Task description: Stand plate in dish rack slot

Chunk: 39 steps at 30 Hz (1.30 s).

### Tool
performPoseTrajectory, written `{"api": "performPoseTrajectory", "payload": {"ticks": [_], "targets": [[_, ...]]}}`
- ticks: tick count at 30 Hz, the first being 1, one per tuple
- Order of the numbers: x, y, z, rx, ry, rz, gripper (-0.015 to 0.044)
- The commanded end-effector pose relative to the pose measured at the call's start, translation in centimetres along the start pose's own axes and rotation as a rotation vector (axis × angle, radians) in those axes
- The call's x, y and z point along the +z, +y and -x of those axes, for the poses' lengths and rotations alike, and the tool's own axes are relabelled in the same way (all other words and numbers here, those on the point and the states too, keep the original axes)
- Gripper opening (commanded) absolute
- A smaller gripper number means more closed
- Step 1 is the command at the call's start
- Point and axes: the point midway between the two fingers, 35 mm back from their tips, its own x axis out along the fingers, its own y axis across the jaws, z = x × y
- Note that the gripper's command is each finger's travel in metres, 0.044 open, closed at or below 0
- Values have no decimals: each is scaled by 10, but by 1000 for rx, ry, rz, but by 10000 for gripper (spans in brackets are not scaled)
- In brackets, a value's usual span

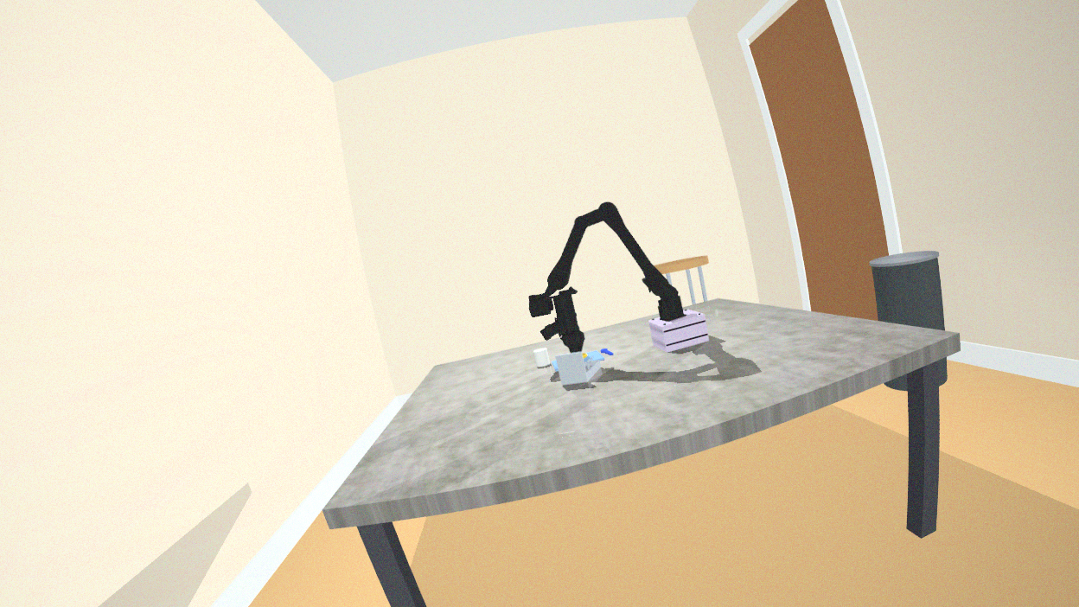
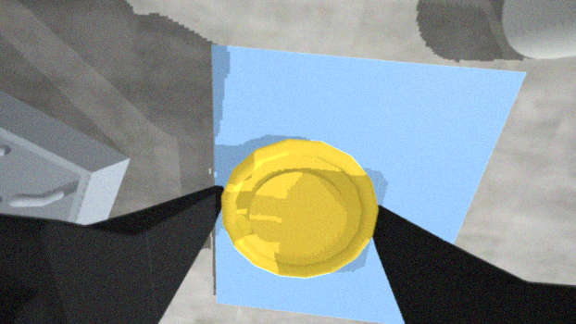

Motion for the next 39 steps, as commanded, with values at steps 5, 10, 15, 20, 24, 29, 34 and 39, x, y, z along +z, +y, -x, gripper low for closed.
{"api": "performPoseTrajectory", "payload": {"ticks": [5,10,15,20,24,29,34,39], "targets": [[0,-1,-1,-3,2,-1,332],[2,-1,7,-3,1,-1,220],[9,-3,35,-4,1,-1,89],[13,-4,63,-4,0,-1,0],[15,-4,85,-4,0,-1,0],[16,-4,111,-4,0,-1,0],[17,-4,134,-4,0,-1,0],[16,-4,155,-4,0,-1,0]]}}
